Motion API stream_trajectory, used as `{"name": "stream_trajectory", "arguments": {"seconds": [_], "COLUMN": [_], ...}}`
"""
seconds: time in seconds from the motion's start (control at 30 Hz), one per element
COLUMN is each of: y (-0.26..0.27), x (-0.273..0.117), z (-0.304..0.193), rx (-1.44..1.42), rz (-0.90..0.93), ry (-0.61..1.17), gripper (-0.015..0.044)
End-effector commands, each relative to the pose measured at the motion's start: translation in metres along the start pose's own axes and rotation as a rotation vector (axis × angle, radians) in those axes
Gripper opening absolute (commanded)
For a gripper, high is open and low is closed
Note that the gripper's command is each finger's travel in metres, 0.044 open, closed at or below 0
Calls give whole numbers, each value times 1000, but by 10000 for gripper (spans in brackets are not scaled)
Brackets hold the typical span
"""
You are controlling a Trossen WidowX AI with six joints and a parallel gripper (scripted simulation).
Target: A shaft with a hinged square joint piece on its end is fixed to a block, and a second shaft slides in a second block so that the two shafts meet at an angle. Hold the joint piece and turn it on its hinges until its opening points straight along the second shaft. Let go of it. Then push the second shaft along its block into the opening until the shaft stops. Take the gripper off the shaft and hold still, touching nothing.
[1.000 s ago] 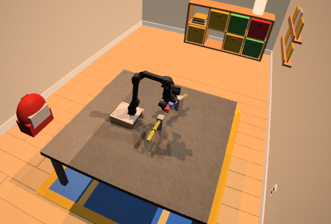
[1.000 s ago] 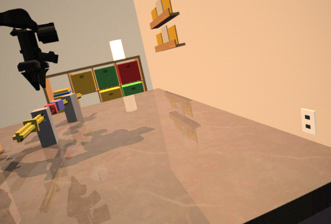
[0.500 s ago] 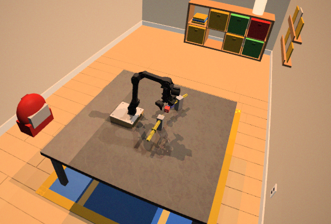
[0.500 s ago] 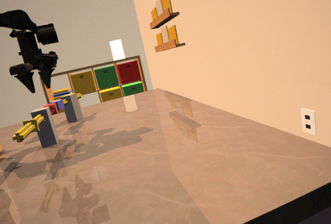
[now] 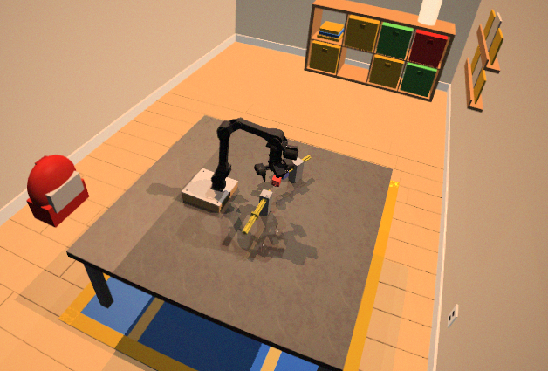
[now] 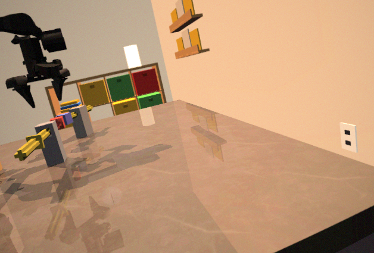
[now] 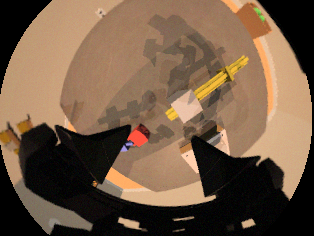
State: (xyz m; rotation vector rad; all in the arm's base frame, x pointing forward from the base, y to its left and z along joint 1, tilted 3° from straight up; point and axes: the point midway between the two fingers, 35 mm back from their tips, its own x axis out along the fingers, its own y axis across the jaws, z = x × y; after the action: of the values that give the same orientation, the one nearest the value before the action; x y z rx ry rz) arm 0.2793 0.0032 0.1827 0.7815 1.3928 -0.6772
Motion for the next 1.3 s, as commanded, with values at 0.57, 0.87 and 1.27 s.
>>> {"name": "stream_trajectory", "arguments": {"seconds": [0.57,0.87,1.27], "y": [0,0,3], "x": [9,10,58], "z": [0,0,2], "rx": [641,660,660], "rz": [7,7,7], "ry": [13,13,13], "gripper": [440,440,440]}}
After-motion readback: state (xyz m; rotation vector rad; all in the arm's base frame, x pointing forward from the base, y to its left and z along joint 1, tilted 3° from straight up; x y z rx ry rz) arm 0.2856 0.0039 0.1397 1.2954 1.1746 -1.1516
